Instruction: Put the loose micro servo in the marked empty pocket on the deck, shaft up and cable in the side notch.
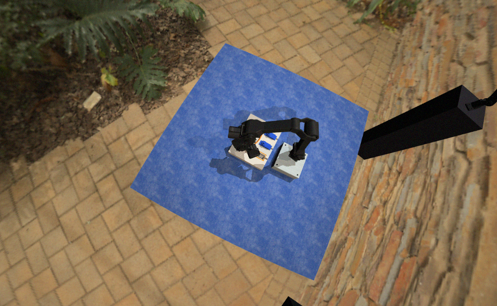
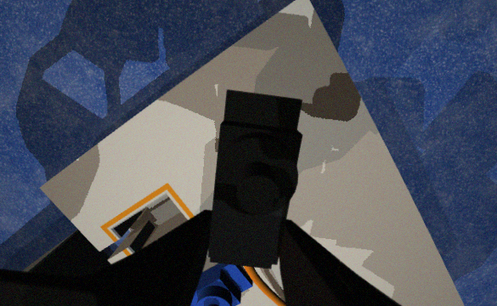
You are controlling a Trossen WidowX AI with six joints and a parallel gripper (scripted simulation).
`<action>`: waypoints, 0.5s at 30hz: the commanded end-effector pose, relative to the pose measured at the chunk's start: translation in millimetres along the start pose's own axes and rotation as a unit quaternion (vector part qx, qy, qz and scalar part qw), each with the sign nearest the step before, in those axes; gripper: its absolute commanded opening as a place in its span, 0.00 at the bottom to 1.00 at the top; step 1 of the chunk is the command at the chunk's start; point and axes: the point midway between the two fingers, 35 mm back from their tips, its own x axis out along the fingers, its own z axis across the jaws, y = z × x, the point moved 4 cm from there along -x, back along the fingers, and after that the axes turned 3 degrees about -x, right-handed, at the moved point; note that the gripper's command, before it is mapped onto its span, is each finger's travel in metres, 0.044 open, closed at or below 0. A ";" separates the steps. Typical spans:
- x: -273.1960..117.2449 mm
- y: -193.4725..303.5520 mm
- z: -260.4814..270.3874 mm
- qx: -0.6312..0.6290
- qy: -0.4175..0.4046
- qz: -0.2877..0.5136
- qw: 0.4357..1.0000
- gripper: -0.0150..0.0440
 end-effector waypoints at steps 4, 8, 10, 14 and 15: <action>-1.2 -0.9 -0.1 0.125 -0.001 -0.002 0.992 0.25; -1.2 -0.9 -0.1 0.194 -0.001 -0.002 0.981 0.25; -1.2 -0.9 -0.1 0.228 -0.001 -0.002 0.974 0.25; -1.2 -0.9 -0.1 0.295 -0.002 -0.002 0.955 0.25; -1.2 -0.9 -0.1 0.312 -0.002 -0.002 0.950 0.25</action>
